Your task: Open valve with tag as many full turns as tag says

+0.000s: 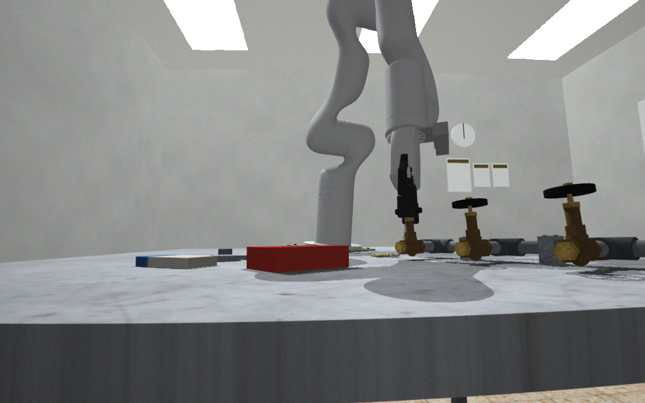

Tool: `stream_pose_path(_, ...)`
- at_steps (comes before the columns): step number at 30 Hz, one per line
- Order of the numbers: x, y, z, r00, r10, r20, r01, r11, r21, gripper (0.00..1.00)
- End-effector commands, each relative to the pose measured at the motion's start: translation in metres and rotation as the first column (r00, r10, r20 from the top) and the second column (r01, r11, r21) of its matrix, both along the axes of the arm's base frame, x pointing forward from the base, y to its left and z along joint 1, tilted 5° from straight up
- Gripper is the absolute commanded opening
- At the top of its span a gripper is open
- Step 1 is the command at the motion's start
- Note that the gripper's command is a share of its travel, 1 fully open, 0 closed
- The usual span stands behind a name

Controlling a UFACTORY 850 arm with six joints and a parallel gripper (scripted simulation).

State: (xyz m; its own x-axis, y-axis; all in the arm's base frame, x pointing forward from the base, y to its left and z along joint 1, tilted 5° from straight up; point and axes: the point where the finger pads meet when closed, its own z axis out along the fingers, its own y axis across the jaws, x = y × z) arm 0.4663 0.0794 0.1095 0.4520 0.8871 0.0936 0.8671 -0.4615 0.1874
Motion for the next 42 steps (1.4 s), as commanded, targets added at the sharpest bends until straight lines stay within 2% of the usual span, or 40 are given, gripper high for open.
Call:
stream_pose_path(1, 0.0010, 0.0002, 0.0006, 0.962, 0.270, -0.052, -0.268, 0.963, 0.035, 0.00)
stream_pose_path(4, 0.0010, 0.0002, 0.0006, 0.935, 0.349, -0.065, -0.347, 0.937, 0.047, 0.00)
stream_pose_path(42, 0.0010, 0.0002, 0.0006, 0.935, 0.350, -0.065, -0.347, 0.937, 0.046, 0.00)
